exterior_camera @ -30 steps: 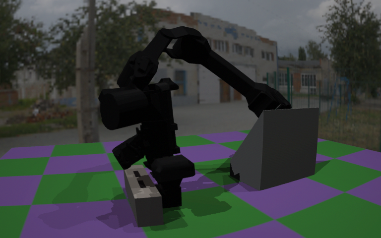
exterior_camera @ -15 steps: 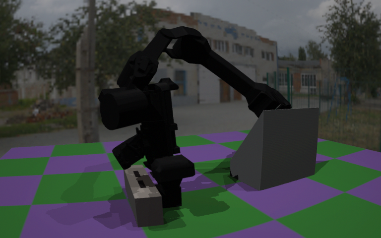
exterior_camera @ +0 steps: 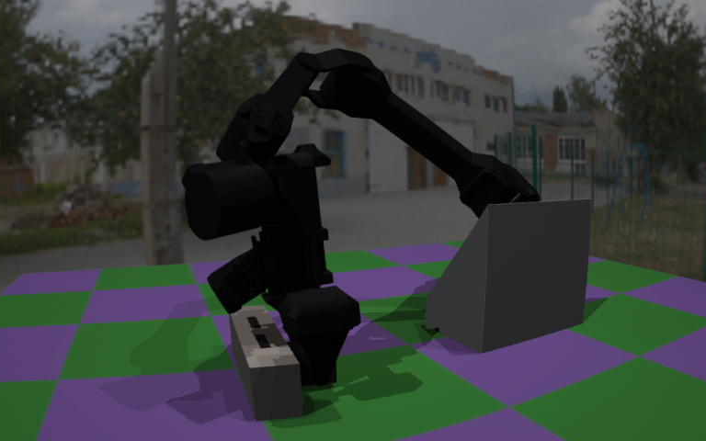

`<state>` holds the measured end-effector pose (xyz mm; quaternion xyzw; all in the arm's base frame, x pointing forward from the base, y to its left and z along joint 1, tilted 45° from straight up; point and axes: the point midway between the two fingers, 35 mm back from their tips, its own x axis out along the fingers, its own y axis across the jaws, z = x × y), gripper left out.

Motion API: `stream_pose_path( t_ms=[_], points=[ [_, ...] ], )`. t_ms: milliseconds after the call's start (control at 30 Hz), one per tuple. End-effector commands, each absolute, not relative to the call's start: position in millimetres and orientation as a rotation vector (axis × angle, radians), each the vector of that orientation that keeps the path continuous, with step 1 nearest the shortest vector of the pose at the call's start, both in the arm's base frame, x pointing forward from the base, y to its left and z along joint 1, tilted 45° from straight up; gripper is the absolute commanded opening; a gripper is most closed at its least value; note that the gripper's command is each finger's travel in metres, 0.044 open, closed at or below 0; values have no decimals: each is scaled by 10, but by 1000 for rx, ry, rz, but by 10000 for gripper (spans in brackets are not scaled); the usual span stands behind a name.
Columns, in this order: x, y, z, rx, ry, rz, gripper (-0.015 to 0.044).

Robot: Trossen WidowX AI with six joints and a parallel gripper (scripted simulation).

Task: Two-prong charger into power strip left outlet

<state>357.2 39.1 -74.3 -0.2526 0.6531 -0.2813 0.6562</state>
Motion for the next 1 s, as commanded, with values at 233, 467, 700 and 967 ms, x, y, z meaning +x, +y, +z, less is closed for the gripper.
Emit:
stream_pose_path(
  t_ms=[233,467,700,967],
  points=[
    [3551,392,-745,-572,1475,-638,440],
    [3529,392,-748,-572,1472,-638,440],
    [3507,391,-750,-571,1469,-638,440],
    [3482,390,-753,-571,1466,-639,440]
  ],
)
